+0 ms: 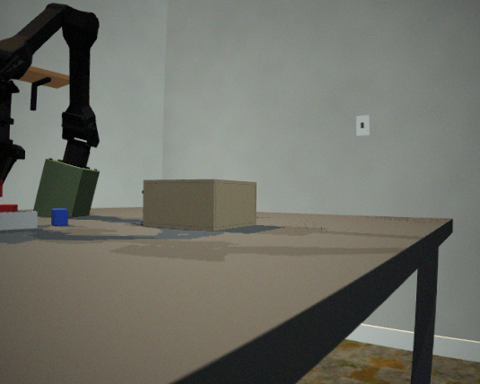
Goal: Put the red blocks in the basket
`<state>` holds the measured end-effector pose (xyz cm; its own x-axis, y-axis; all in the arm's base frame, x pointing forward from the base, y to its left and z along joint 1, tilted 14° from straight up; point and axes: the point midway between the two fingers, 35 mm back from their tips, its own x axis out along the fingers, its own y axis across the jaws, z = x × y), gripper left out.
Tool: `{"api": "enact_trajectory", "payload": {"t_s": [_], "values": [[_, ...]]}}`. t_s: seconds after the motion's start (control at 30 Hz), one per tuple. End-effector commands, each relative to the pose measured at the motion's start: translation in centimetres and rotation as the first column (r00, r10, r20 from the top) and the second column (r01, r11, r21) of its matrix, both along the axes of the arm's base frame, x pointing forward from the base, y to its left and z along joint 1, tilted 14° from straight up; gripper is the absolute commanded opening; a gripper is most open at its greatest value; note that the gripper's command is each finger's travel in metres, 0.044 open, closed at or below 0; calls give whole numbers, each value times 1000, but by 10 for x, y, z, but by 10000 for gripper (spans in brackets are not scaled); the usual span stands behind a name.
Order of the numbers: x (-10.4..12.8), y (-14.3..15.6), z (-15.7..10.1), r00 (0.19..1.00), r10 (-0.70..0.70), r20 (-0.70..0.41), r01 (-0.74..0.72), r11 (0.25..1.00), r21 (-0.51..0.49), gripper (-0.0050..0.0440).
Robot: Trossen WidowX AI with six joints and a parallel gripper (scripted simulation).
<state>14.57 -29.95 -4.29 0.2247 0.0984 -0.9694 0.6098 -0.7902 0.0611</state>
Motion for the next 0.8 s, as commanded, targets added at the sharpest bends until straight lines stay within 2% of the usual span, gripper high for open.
{"api": "enact_trajectory", "payload": {"t_s": [0.0, 0.2, 0.77], "values": [[2, 2, -6, 1000, -4, 1, 4, 1000, 3, 0], [5, 3, -22, 1000, -4, 1, 4, 1000, 3, 0], [9, 5, -38, 1000, -4, 1, 4, 1000, 3, 0]]}}
